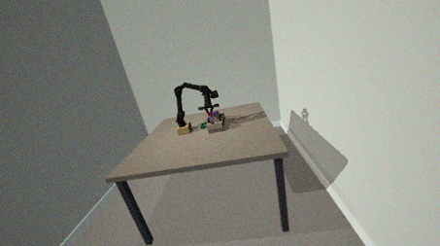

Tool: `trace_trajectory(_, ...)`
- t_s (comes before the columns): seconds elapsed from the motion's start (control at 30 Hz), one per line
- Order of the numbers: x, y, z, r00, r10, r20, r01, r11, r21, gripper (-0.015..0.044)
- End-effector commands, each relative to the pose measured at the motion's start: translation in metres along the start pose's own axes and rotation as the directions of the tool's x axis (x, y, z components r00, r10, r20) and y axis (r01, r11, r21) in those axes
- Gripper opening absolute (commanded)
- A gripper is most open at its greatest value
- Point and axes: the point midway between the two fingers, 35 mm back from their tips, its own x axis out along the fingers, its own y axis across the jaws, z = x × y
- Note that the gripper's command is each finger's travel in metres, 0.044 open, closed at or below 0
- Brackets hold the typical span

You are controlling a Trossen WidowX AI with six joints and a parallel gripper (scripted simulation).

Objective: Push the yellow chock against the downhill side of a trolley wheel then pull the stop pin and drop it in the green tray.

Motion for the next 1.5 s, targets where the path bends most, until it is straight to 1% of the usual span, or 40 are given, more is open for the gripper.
trace_trajectory(0.0,-0.005,-0.001,-0.002,1.000,-0.007,-0.006,0.007,1.000,0.008,0.0000)
trace_trajectory(1.2,-0.020,-0.003,-0.008,1.000,-0.007,-0.006,0.007,1.000,0.008,0.0000)
trace_trajectory(1.47,-0.016,-0.001,-0.021,1.000,-0.007,-0.007,0.007,1.000,0.008,0.0000)
